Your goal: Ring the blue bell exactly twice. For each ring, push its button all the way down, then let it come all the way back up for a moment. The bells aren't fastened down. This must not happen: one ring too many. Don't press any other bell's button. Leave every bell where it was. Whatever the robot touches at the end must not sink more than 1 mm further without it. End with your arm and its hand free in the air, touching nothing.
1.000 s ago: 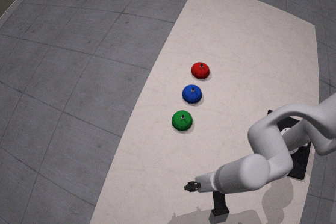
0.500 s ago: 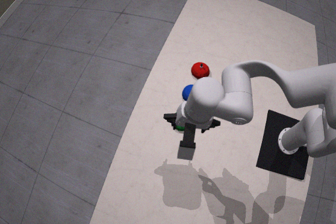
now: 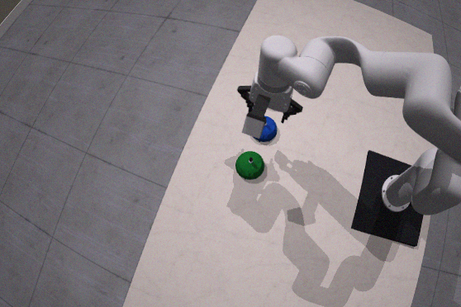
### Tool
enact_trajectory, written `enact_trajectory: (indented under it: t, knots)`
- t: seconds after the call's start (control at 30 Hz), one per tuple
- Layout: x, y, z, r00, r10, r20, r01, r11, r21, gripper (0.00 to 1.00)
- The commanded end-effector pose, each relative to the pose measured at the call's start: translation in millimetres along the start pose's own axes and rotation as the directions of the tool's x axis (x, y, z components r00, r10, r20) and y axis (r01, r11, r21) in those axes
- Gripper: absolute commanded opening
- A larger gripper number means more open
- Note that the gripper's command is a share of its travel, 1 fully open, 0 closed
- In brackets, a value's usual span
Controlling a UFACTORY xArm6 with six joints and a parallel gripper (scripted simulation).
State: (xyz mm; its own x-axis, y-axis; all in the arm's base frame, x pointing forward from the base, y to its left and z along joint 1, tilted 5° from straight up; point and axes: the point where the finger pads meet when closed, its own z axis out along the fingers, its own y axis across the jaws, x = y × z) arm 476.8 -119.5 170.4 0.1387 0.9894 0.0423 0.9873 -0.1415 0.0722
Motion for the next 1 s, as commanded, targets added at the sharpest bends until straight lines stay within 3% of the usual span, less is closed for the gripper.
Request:
enact_trajectory:
  t: [0.0,0.07,0.1,0.97]
  knots:
    - [-17.2,4.1,2.2,1.000,0.016,-0.005,-0.016,1.000,0.004,1.00]
    - [-17.3,4.1,2.2,1.000,0.017,-0.005,-0.017,1.000,0.004,1.00]
    - [-17.3,4.1,2.2,1.000,0.017,-0.005,-0.017,1.000,0.004,0.00]
    - [-17.3,4.1,2.2,1.000,0.017,-0.005,-0.017,1.000,0.004,0.00]
